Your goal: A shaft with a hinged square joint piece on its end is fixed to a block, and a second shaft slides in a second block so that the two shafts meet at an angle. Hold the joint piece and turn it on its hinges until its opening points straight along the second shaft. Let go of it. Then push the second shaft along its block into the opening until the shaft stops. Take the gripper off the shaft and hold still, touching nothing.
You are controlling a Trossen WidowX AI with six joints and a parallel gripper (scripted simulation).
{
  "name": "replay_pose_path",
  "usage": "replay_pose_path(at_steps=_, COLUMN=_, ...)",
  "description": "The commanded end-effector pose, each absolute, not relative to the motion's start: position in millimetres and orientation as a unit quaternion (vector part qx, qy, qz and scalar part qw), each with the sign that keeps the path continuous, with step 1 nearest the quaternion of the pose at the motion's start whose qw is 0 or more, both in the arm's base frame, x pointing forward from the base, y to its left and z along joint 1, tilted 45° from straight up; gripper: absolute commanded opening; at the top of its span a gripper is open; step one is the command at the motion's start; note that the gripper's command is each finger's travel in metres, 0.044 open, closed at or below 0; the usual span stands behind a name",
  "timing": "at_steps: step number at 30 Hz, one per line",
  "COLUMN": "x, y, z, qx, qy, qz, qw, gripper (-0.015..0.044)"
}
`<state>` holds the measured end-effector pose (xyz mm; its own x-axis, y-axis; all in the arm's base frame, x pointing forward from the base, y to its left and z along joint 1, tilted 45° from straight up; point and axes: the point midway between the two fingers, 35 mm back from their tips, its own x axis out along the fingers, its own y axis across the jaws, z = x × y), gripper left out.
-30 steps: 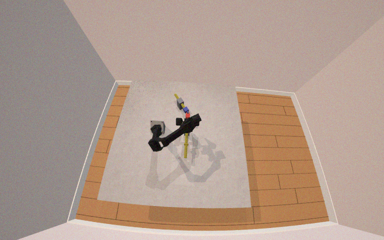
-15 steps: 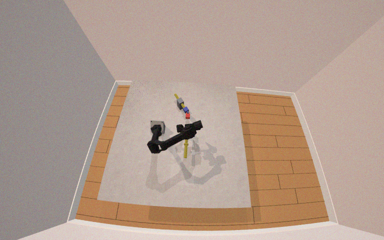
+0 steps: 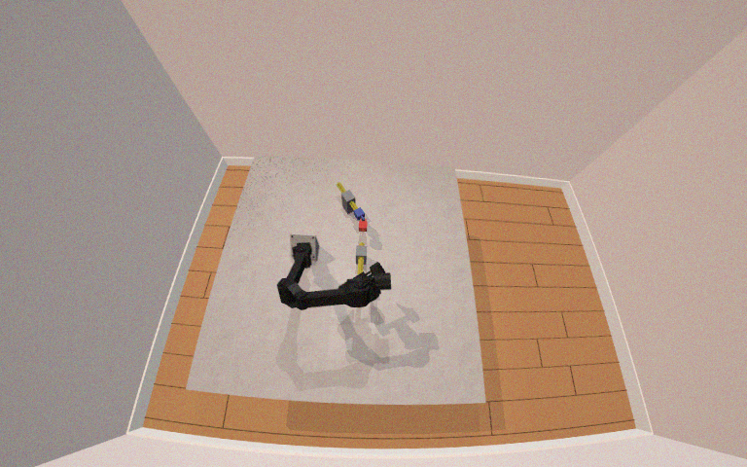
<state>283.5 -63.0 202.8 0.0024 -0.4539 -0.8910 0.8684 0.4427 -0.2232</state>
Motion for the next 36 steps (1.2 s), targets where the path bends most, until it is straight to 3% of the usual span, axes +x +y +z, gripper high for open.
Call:
replay_pose_path(at_steps=1, x=267, y=-93, z=235, qx=0.134, qy=0.534, qz=-0.47, qw=0.69, gripper=0.044)
replay_pose_path(at_steps=10, x=266, y=-96, z=235, qx=0.136, qy=0.528, qz=-0.476, qw=0.69, gripper=0.044)
replay_pose_path(at_steps=36, x=262, y=-135, z=187, qx=0.292, qy=0.241, qz=-0.665, qw=0.643, gripper=0.044)
